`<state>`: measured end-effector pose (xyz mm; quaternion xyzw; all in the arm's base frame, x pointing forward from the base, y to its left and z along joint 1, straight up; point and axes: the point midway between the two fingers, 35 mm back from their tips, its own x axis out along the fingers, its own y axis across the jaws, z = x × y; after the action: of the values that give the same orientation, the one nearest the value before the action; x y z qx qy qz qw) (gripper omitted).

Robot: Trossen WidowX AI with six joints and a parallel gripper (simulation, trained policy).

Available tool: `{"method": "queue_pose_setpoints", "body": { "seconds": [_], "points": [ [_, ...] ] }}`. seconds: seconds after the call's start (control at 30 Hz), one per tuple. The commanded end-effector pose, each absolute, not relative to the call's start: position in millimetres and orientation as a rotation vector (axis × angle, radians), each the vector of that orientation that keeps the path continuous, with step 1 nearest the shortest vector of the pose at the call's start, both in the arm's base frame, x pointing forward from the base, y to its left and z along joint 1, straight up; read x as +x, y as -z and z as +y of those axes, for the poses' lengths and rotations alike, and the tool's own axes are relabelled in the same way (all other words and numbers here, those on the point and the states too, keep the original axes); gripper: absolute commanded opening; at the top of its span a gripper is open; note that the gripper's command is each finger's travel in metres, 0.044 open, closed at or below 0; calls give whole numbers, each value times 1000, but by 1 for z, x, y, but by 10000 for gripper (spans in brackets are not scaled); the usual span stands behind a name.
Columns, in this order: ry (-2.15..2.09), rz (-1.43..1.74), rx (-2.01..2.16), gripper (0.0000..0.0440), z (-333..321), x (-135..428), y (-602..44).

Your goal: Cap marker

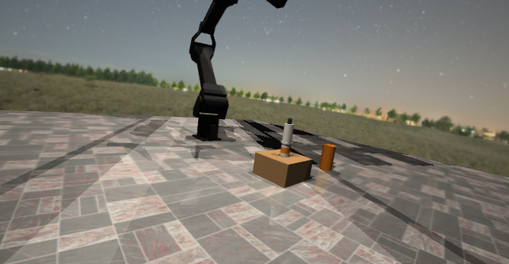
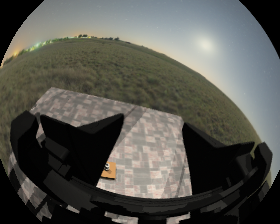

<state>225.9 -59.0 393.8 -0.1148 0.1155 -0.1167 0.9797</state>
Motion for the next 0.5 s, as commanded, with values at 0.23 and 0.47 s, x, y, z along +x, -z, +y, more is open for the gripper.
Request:
{"method": "queue_pose_setpoints", "body": {
  "seconds": [0.23,0.47],
  "points": [
    [184,339,-202,317,-53,240,-377],
    [154,415,-186,317,-49,250,-364]
  ]
}}
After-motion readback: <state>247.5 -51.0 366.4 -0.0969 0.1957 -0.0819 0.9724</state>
